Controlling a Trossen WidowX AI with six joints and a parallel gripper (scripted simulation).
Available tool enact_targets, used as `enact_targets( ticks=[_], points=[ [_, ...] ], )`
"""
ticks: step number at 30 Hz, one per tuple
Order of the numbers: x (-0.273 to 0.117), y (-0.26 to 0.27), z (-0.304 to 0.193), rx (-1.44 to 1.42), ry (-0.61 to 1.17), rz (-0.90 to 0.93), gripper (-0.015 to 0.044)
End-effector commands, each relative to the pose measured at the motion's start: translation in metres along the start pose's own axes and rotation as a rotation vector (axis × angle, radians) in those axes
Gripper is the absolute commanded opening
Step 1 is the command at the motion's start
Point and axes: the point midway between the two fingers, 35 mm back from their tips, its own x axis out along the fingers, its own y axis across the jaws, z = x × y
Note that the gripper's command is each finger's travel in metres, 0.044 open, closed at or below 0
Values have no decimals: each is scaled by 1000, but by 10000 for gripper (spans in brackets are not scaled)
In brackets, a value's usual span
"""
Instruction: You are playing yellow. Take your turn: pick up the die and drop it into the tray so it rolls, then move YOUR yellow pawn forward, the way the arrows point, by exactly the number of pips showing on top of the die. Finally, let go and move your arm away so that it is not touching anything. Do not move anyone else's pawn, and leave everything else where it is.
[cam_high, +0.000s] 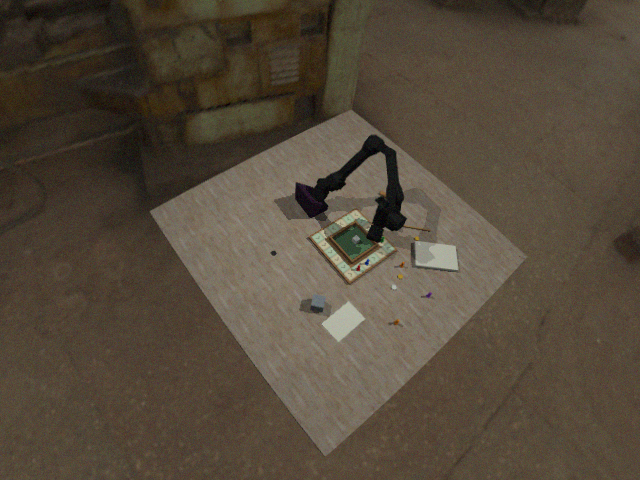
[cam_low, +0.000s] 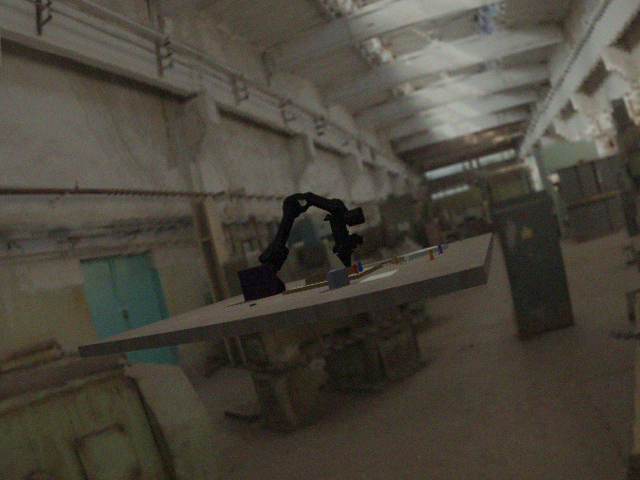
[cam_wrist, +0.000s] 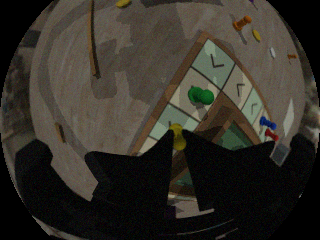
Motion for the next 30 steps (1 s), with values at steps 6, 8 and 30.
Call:
enact_targets(
  ticks=[6,8,30],
  points=[
    [-3,0,0,5,0,2,0],
    [-12,-2,1,6,1,-1,0],
    [-125,-1,-1,7,3,0,0]
  ],
)
